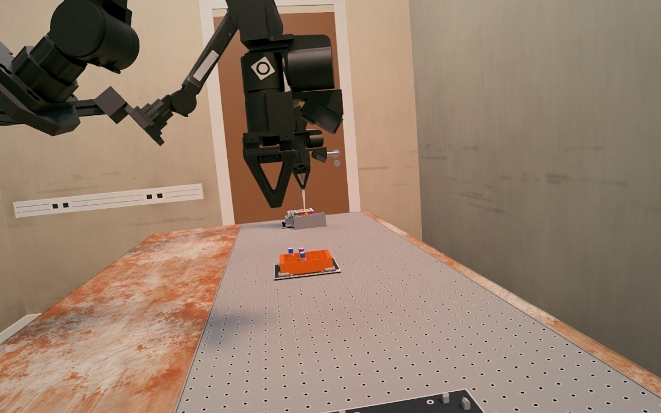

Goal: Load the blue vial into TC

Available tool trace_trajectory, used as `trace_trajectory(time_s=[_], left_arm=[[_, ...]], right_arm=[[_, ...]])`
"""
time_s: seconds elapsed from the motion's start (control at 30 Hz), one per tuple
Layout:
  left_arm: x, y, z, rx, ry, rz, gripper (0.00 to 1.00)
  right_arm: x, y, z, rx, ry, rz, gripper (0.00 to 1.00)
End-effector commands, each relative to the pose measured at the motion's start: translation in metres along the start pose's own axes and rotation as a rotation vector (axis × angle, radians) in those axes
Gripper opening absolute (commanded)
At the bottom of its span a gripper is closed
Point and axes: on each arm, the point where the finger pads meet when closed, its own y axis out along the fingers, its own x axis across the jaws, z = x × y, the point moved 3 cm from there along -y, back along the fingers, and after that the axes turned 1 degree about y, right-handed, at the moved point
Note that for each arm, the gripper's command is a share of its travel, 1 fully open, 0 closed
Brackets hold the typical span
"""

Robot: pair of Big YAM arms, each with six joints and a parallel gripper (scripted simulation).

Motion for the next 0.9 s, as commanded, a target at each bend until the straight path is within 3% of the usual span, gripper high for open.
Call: trace_trajectory(time_s=[0.0,0.87], left_arm=[[0.0024,0.0032,-0.0178,-0.023,0.016,-0.005,0.07],[0.0041,0.0091,-0.0208,-0.032,0.011,-0.009,0.07]], right_arm=[[-0.0025,-0.0018,-0.0058,-0.012,-0.008,0.008,1.00],[-0.0025,-0.0018,-0.0058,-0.012,-0.008,0.008,1.00]])
